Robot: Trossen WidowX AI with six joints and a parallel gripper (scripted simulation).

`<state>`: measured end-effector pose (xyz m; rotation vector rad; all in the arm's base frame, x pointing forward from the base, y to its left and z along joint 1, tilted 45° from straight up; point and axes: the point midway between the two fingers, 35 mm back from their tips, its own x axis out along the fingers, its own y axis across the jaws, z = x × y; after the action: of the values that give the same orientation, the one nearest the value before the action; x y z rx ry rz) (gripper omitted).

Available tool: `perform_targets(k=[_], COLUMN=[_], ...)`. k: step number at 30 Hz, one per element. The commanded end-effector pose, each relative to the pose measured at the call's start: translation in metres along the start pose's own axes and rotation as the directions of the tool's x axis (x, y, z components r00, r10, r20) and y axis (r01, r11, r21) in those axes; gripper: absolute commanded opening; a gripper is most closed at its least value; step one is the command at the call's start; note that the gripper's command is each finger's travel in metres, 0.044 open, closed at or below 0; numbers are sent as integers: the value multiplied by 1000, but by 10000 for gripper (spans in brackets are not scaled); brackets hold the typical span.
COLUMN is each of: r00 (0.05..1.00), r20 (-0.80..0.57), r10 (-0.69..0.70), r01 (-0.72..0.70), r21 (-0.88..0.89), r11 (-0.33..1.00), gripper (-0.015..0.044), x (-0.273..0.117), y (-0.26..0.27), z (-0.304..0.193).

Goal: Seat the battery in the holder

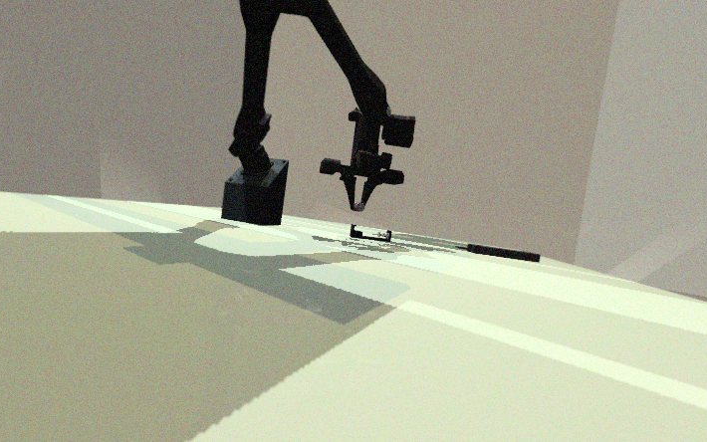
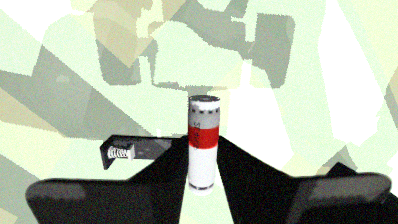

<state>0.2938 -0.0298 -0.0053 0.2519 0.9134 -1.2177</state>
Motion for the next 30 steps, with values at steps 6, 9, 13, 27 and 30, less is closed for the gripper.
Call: perform_targets(k=[6,9,13,27,30], r00=[1000,1000,1000,1000,1000], r20=[-5,-5,-5,-3,0], r10=[3,3,3,0,2], r01=[-5,-6,-6,-3,0], r21=[-469,-612,-774,-999,-999], r11=[883,791,633,33,32], gripper=[60,60,60,60,60], x=[-5,-6,-8,-12,-12], y=[19,25,33,55,55], z=[-14,-20,-27,-51,-50])
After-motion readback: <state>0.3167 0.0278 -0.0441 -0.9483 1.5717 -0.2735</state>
